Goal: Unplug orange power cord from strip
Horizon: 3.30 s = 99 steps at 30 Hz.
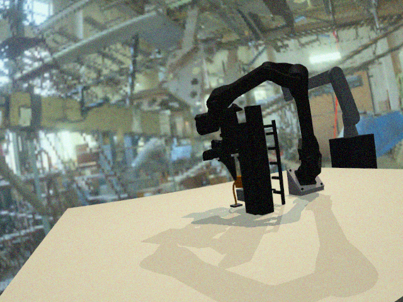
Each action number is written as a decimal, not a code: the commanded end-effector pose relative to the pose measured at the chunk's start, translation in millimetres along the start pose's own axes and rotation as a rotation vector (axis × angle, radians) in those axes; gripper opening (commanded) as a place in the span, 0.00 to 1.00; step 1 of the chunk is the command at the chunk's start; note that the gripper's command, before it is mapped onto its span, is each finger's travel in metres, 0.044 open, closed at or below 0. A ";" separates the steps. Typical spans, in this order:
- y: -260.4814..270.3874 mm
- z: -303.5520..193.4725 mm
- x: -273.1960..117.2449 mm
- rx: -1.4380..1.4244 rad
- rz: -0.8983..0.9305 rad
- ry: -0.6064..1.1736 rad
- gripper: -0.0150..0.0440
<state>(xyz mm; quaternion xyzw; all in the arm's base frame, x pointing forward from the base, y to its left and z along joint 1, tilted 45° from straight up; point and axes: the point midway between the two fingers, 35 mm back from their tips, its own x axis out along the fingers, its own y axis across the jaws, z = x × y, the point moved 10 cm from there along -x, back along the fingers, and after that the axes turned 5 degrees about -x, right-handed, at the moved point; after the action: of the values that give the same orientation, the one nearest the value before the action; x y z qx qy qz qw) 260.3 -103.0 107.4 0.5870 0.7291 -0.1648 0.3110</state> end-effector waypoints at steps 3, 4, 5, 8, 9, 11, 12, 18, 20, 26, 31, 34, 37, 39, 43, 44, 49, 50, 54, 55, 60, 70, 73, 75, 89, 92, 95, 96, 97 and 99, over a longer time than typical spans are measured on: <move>-4.0 32.2 -13.9 -0.006 -0.002 -0.100 0.25; -4.3 33.8 -14.3 -0.006 -0.002 -0.100 0.25; -4.6 35.3 -14.7 -0.006 -0.002 -0.100 0.25; -2.6 27.2 -12.0 -0.016 -0.004 -0.105 0.39; -2.6 27.2 -12.0 -0.016 -0.004 -0.105 0.43; -2.6 27.2 -12.0 -0.016 -0.004 -0.105 0.52; -2.6 27.2 -12.0 -0.016 -0.004 -0.105 0.53; -2.6 27.2 -12.0 -0.016 -0.004 -0.105 0.53; -2.6 27.2 -12.0 -0.016 -0.004 -0.105 0.53; -3.1 27.5 -18.1 -0.006 -0.001 -0.097 0.53; -2.5 21.4 -17.6 -0.006 -0.001 -0.097 0.53; -2.1 16.6 -17.2 -0.006 -0.001 -0.096 0.53; -1.8 11.7 -16.8 -0.006 -0.001 -0.096 0.53; -1.6 8.4 -16.5 -0.006 -0.001 -0.096 0.53; -1.4 2.0 -15.8 -0.006 -0.001 -0.096 0.53; -1.3 0.4 -15.6 -0.005 -0.001 -0.095 0.53; -1.2 -7.6 -14.6 -0.005 -0.001 -0.095 0.53; -1.2 -9.2 -14.4 -0.005 -0.001 -0.095 0.53; -1.3 -13.1 -13.9 -0.005 -0.002 -0.094 0.53; -1.3 -13.1 -13.9 -0.005 -0.002 -0.094 0.53; -1.2 -12.8 -10.6 -0.005 -0.001 -0.094 0.53; -1.3 -11.5 -4.4 -0.007 -0.003 -0.097 0.44; -1.3 -11.5 -4.4 -0.007 -0.003 -0.097 0.34; -1.3 -11.5 -4.4 -0.007 -0.003 -0.097 0.31; -1.0 -1.7 -6.0 -0.007 -0.003 -0.098 0.25; -1.0 2.9 -6.8 -0.007 -0.002 -0.098 0.25; -1.1 7.6 -7.5 -0.007 -0.002 -0.099 0.25; -1.1 9.1 -7.7 -0.007 -0.002 -0.099 0.25; -1.2 10.7 -8.0 -0.007 -0.002 -0.099 0.25; -1.4 13.8 -8.5 -0.007 -0.002 -0.099 0.25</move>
<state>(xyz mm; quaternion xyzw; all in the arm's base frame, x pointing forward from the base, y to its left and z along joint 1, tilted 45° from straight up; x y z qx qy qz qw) 259.2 -102.7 111.0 0.5807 0.7229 -0.1770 0.3299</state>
